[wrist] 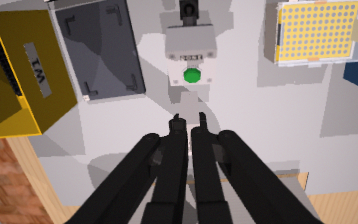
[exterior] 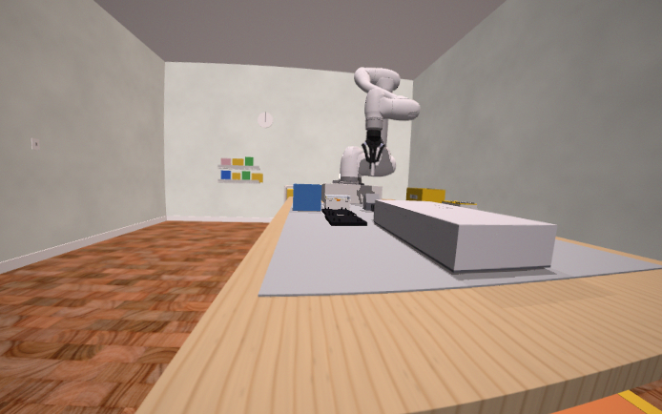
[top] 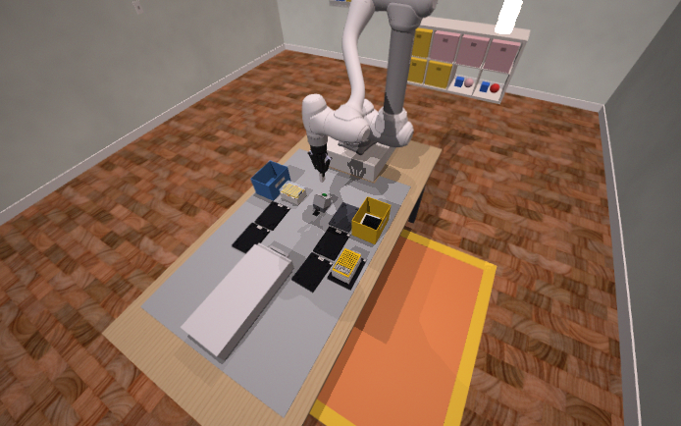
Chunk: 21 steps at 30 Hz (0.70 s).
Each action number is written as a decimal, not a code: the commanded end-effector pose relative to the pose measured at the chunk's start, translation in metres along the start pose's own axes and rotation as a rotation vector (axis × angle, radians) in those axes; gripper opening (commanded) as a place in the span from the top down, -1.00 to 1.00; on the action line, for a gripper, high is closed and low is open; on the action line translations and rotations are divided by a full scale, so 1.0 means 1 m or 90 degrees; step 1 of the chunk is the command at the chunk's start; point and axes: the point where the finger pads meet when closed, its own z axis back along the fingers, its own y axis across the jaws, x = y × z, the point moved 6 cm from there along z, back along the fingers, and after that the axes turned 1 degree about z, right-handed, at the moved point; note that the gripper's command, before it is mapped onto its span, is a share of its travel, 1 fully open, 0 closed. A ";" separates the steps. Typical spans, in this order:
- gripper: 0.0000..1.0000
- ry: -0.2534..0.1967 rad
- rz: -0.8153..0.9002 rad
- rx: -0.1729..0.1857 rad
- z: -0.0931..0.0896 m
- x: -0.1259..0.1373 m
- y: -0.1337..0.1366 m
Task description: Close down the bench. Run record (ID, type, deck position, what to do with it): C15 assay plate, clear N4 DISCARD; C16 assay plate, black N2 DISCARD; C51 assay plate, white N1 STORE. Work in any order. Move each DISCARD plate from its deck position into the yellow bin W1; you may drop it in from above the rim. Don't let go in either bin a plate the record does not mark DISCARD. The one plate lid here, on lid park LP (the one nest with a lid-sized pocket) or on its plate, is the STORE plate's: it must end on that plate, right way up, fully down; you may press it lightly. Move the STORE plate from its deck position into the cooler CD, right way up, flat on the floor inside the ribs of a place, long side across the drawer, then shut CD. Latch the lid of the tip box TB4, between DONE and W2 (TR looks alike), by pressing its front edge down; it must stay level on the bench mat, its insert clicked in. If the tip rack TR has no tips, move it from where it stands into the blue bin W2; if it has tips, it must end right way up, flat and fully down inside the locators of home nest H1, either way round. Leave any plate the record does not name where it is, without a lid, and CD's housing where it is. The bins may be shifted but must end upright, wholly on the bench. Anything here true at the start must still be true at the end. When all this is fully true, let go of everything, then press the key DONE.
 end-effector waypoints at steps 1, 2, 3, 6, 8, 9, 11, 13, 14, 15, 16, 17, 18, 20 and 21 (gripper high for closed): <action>1.00 -0.003 0.000 0.001 0.000 0.003 0.002; 1.00 -0.003 0.000 0.001 -0.003 0.003 0.002; 1.00 -0.003 0.000 0.001 -0.006 0.003 0.002; 1.00 -0.003 0.000 0.001 -0.014 0.003 0.002; 1.00 -0.003 0.000 0.001 -0.019 0.003 0.002; 1.00 -0.003 0.000 0.001 -0.022 0.003 0.002; 1.00 -0.003 0.000 0.001 -0.027 0.003 0.002; 1.00 -0.003 0.000 0.001 -0.030 0.003 0.002; 1.00 -0.003 0.000 0.001 -0.030 0.003 0.002; 1.00 -0.003 0.000 0.001 -0.032 0.003 0.002; 1.00 -0.003 0.000 0.001 -0.035 0.003 0.002; 1.00 -0.003 0.000 0.001 -0.038 0.003 0.002; 1.00 -0.003 0.000 0.001 -0.040 0.003 0.002; 1.00 -0.003 0.000 0.001 -0.046 0.003 0.002; 1.00 -0.003 0.000 0.001 -0.048 0.003 0.002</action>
